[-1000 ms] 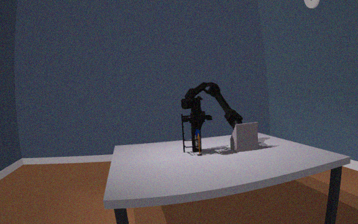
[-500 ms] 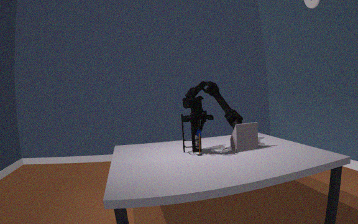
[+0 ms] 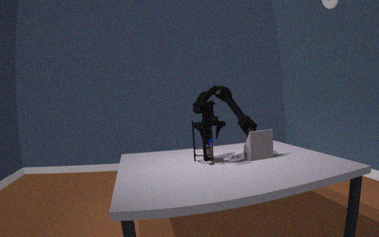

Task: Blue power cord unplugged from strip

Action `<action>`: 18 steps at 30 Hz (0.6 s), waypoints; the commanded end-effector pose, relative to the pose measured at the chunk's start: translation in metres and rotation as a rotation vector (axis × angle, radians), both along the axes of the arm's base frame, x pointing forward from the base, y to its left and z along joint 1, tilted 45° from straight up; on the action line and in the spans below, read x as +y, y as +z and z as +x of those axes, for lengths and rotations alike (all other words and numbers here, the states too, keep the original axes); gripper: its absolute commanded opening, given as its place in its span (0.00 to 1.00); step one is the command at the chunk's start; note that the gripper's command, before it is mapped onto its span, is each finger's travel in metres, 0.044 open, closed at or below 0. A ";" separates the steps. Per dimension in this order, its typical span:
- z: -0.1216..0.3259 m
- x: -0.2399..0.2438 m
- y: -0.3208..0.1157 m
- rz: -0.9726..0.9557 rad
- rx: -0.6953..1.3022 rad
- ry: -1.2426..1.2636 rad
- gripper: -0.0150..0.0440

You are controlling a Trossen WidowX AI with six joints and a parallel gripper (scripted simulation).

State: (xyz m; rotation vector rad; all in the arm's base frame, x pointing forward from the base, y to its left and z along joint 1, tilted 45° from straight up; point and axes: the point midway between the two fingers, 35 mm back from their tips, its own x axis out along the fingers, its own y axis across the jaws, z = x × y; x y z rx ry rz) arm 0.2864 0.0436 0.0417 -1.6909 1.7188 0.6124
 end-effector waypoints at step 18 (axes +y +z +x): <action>0.003 0.043 -0.030 0.001 0.010 0.003 1.00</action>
